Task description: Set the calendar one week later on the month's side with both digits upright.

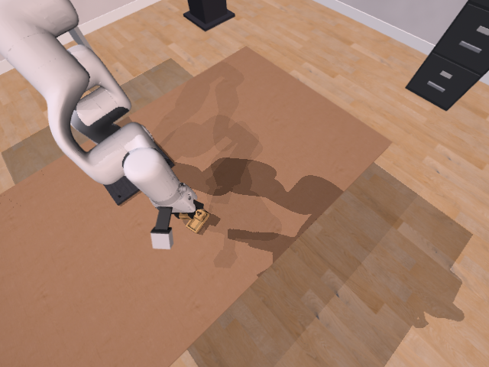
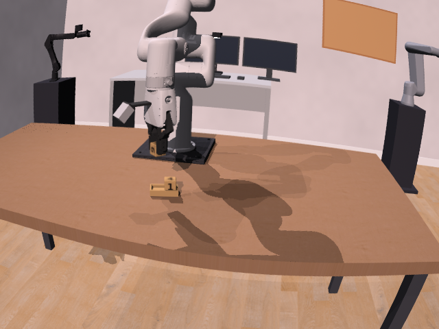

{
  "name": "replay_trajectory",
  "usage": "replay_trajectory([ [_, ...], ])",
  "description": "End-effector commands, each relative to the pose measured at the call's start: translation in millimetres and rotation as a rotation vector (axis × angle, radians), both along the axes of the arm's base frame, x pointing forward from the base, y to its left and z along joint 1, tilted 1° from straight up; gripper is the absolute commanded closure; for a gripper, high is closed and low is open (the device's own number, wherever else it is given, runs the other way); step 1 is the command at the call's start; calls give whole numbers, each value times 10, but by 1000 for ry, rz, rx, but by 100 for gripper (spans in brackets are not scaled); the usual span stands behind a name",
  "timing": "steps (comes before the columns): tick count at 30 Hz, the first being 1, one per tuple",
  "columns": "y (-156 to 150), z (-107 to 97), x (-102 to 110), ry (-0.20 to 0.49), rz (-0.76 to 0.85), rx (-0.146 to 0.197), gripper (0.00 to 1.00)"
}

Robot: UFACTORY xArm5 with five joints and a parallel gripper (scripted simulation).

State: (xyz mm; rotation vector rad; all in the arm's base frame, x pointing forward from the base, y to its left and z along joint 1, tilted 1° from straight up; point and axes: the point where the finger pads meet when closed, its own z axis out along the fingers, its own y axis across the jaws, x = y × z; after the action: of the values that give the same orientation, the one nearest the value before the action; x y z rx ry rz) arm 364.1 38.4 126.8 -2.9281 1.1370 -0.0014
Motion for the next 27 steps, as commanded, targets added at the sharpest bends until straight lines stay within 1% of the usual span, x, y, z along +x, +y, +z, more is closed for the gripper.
replay_trajectory([
  [1,2,12,12,-3,166,0,71],
  [4,2,13,12,-3,236,0,71],
  [5,2,13,12,-3,291,0,71],
  [10,3,13,12,-3,448,-1,71],
  [11,3,13,12,-3,459,-1,71],
  [12,3,13,12,-3,512,-1,71],
  [13,4,14,12,-3,538,-1,71],
  [15,4,14,12,-3,538,-1,71],
  [16,4,14,13,-3,618,-1,71],
  [17,4,14,13,-3,655,-1,71],
  [20,4,14,13,-3,699,-1,71],
  [21,5,14,13,-3,760,-2,71],
  [25,5,15,13,-3,865,-2,71],
  [27,6,15,13,-3,947,-2,71],
])
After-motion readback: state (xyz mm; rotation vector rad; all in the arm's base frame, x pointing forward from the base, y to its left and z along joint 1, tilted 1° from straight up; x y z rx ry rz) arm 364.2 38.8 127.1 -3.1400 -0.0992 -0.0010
